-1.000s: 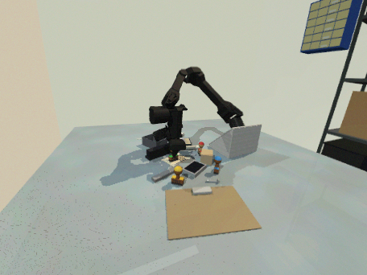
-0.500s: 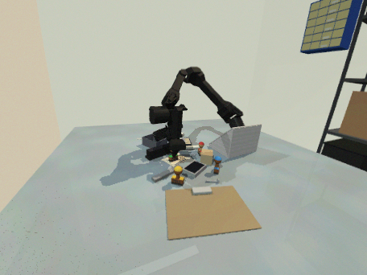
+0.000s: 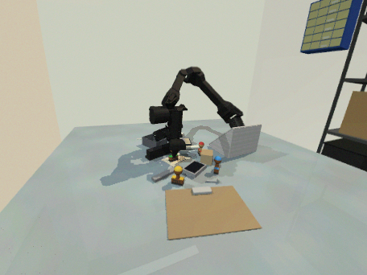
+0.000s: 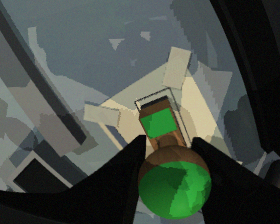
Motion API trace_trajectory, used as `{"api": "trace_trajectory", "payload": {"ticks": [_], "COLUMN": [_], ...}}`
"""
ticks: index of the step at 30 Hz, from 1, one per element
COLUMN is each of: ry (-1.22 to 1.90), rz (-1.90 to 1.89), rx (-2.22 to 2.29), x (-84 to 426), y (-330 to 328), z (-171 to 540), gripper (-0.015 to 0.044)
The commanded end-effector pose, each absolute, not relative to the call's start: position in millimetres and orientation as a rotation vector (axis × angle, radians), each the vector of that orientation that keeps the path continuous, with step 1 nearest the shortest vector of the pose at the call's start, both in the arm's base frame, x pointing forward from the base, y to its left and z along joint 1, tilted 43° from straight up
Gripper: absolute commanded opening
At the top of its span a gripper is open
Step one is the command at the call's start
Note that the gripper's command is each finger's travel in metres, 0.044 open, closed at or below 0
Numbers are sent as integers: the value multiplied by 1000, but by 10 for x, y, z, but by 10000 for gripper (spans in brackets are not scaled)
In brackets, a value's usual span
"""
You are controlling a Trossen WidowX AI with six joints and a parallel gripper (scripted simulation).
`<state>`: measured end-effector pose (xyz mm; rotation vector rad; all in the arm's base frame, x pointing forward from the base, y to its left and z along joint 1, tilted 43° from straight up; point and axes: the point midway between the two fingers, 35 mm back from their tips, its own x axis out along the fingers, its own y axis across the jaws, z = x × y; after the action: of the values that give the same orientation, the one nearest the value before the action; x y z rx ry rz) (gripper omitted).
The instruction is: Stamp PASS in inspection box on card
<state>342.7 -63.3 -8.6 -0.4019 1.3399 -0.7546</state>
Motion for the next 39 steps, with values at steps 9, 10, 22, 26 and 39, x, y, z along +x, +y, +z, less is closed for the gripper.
{"api": "trace_trajectory", "payload": {"ticks": [9,10,22,26,39], "ry": [1339,1339,1339,1339,1340], "rz": [-758,-758,-758,-758,-757], "rx": [-402,-402,-402,-402,-401], "x": [3432,3432,3430,3429,3434], "y": [-650,-647,-607,-594,-488], "z": [-92,-89,-46,-31,76], "gripper": [0,0,0,0,0]}}
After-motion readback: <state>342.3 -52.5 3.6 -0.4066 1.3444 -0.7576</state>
